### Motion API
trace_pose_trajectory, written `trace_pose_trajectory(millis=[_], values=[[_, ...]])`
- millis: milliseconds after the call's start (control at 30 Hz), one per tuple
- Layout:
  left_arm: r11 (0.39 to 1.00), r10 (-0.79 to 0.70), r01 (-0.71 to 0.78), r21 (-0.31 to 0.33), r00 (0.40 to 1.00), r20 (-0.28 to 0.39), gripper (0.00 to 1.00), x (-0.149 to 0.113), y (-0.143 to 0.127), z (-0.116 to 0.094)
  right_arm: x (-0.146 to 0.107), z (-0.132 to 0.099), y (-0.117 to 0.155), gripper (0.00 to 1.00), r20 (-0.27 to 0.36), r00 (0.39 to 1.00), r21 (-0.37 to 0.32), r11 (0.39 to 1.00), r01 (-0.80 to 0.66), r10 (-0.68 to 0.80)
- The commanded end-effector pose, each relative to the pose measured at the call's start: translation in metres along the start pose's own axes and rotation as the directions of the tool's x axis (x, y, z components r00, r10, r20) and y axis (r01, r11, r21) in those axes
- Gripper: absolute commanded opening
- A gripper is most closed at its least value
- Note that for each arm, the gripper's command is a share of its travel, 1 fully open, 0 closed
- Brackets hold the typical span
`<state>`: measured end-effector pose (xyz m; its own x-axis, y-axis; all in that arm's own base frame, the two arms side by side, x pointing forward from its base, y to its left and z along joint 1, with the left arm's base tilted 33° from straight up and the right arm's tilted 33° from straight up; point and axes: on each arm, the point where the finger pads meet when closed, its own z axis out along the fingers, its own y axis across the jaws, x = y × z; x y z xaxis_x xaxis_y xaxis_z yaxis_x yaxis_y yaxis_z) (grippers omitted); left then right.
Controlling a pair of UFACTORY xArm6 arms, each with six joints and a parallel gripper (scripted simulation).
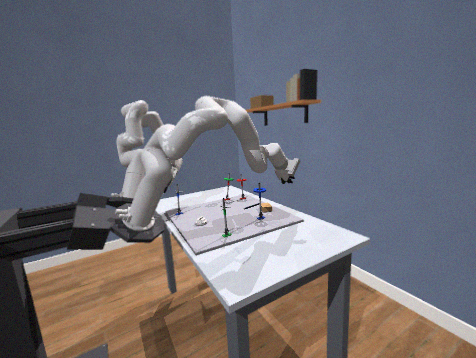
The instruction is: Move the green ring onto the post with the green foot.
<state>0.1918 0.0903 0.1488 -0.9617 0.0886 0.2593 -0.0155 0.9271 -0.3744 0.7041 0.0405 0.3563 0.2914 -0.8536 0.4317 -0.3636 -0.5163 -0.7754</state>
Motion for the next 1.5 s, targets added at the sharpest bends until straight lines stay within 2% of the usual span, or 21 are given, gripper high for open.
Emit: trace_pose_trajectory(millis=[0,33,133,233,333,433,600,700,733,800,900,933,1067,1167,1267,1300,1367,1467], values=[[1.0,0.0,0.0,-0.001,1.0,0.001,1.0,0.0,0.0,0.0,-0.014,0.005,0.003,0.24,0.048,0.988,-0.031,0.989,-0.147,0.149],[1.0,0.0,0.0,-0.001,1.0,0.001,1.0,0.0,0.0,0.0,-0.018,0.006,0.004,0.24,0.058,0.981,-0.039,0.983,-0.18,0.182],[1.0,0.0,0.0,-0.001,1.0,0.001,1.0,0.0,0.0,0.0,-0.014,0.005,0.003,0.24,0.046,0.989,-0.03,0.989,-0.142,0.143],[1.0,0.0,0.0,-0.001,1.0,0.001,1.0,0.0,0.0,0.0,-0.028,0.009,0.006,0.24,0.084,0.961,-0.061,0.964,-0.26,0.265],[1.0,0.0,0.0,-0.001,1.0,0.001,1.0,0.0,0.0,0.0,-0.024,0.008,0.005,0.24,0.074,0.97,-0.052,0.972,-0.23,0.233],[1.0,0.0,0.0,-0.001,1.0,0.001,1.0,0.0,0.0,0.0,-0.039,0.012,0.007,0.24,0.108,0.932,-0.086,0.937,-0.339,0.347],[1.0,0.0,0.0,-0.001,1.0,0.001,1.0,0.0,0.0,0.0,-0.038,0.011,0.007,0.24,0.107,0.933,-0.085,0.938,-0.337,0.345],[1.0,0.0,0.0,-0.001,1.0,0.001,1.0,0.0,0.0,0.0,-0.056,0.015,0.008,0.24,0.139,0.873,-0.13,0.882,-0.452,0.468],[1.0,0.0,0.0,-0.001,1.0,0.001,1.0,0.0,0.0,0.0,-0.05,0.014,0.008,0.24,0.131,0.891,-0.116,0.899,-0.421,0.434],[1.0,0.0,0.0,-0.001,1.0,0.001,1.0,0.0,0.0,0.0,-0.051,0.014,0.008,0.24,0.132,0.889,-0.118,0.898,-0.424,0.438],[1.0,0.0,0.0,-0.001,1.0,0.001,1.0,0.0,0.0,0.0,-0.068,0.016,0.007,0.24,0.157,0.824,-0.163,0.837,-0.523,0.545],[1.0,0.0,0.0,-0.001,1.0,0.001,1.0,0.0,0.0,0.0,-0.064,0.016,0.007,0.24,0.152,0.839,-0.152,0.851,-0.503,0.523],[1.0,0.0,0.0,-0.001,1.0,0.001,1.0,0.0,0.0,0.0,-0.065,0.016,0.007,0.24,0.154,0.833,-0.156,0.845,-0.511,0.532],[1.0,0.0,0.0,-0.001,1.0,0.001,1.0,0.0,0.0,0.0,-0.074,0.017,0.007,0.24,0.166,0.791,-0.183,0.806,-0.563,0.59],[1.0,0.0,0.0,-0.001,1.0,0.001,1.0,0.0,0.0,0.0,-0.096,0.018,0.005,0.24,0.184,0.685,-0.247,0.708,-0.662,0.705],[1.0,0.0,0.0,-0.001,1.0,0.001,1.0,0.0,0.0,0.0,-0.089,0.018,0.005,0.24,0.18,0.717,-0.227,0.738,-0.636,0.673],[1.0,0.0,0.0,-0.001,1.0,0.001,1.0,0.0,0.0,0.0,-0.09,0.018,0.005,0.24,0.181,0.714,-0.229,0.735,-0.638,0.676],[1.0,0.0,0.0,-0.001,1.0,0.001,1.0,0.0,0.0,0.0,-0.108,0.019,0.002,0.24,0.19,0.617,-0.286,0.644,-0.71,0.764]])
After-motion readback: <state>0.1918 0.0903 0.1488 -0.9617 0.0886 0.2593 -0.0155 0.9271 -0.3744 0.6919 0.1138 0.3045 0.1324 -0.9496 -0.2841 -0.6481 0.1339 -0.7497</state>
